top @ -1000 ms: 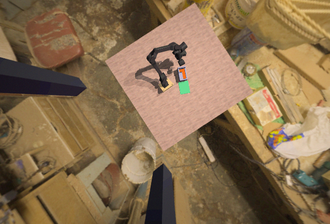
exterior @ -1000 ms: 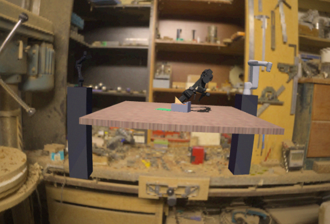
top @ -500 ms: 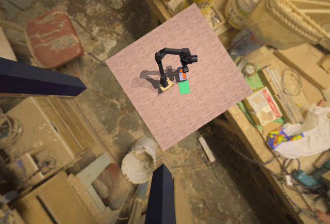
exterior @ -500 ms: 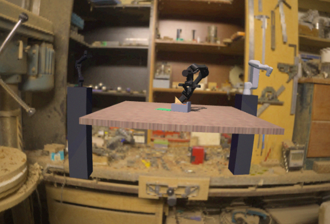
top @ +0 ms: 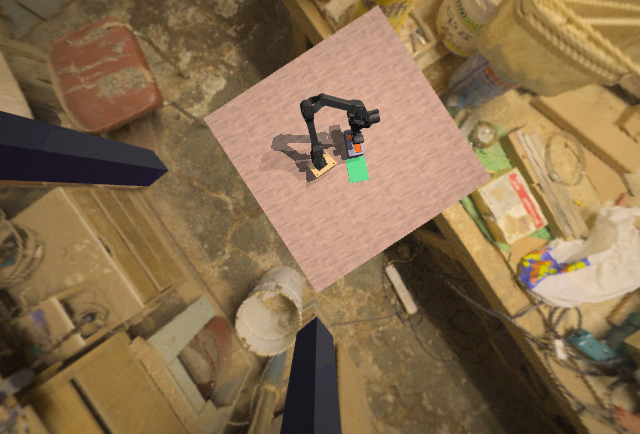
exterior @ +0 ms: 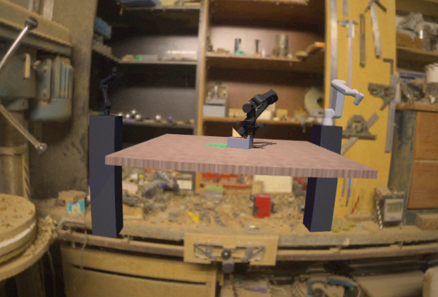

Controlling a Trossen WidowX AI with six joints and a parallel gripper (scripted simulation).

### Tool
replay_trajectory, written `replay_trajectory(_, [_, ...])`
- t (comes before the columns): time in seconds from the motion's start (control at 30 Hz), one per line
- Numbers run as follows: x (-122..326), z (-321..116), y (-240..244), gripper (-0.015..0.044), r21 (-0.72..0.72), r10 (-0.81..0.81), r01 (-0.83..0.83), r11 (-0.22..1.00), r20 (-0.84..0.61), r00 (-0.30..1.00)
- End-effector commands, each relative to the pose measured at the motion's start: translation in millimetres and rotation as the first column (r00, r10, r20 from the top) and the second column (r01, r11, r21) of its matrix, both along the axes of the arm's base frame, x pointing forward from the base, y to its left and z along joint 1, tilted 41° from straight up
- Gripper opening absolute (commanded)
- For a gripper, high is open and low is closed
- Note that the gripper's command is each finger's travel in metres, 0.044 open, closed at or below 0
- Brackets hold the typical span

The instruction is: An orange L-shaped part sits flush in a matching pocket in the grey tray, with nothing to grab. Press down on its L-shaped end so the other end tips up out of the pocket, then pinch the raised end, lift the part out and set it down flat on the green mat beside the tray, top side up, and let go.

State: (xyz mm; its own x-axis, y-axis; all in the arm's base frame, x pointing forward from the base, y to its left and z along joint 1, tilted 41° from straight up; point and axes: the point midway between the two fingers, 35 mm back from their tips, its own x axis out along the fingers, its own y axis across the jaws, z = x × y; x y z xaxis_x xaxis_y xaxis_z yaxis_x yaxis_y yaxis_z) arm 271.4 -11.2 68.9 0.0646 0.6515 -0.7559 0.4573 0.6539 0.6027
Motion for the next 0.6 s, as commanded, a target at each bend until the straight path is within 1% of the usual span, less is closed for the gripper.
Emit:
replay_trajectory(0.0, [-0.2,-2.7,3.2,0.0180,0.003,-0.005,0.005,1.000,0.000,1.000])
replay_trajectory(0.57, [2.0,-22.5,20.4,0.0180,0.004,-0.005,0.005,1.000,0.001,1.000])
